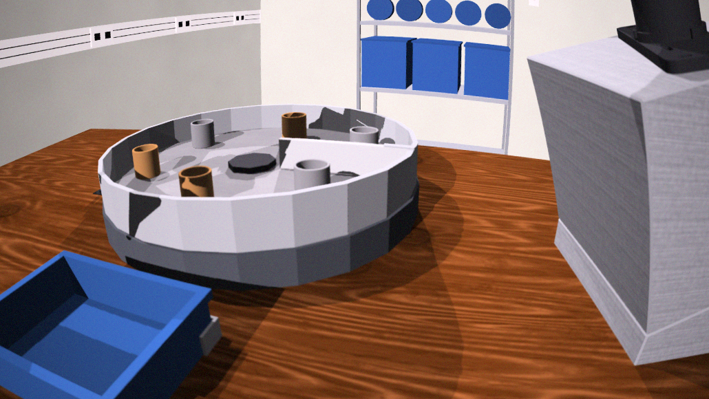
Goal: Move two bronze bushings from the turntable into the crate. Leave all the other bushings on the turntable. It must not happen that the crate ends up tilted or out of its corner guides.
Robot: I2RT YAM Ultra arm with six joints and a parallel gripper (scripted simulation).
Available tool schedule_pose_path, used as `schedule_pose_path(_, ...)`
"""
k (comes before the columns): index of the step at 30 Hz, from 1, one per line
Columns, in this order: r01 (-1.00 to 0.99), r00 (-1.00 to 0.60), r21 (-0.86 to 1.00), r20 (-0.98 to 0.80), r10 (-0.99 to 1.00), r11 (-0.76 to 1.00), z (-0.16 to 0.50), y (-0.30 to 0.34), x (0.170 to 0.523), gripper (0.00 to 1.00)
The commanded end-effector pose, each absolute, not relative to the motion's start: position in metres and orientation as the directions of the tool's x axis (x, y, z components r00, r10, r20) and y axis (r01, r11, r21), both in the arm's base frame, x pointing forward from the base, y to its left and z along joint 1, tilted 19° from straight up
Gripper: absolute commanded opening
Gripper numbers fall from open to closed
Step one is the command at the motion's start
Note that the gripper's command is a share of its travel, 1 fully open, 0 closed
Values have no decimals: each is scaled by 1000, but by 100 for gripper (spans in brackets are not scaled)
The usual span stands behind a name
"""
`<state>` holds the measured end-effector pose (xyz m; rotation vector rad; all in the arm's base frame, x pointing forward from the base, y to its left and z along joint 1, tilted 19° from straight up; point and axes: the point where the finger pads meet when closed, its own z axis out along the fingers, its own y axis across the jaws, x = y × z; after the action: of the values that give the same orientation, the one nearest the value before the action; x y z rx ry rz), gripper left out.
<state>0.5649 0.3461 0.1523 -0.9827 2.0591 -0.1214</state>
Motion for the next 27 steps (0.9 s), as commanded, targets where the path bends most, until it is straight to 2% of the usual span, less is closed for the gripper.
schedule_pose_path(1, -595, -337, -406, -657, -674, 693, 163, 347, 565, 100)
schedule_pose_path(18, -595, -338, -406, -656, -675, 693, 163, 346, 565, 100)
schedule_pose_path(27, -612, -381, -423, -583, -718, 668, 156, 279, 574, 100)
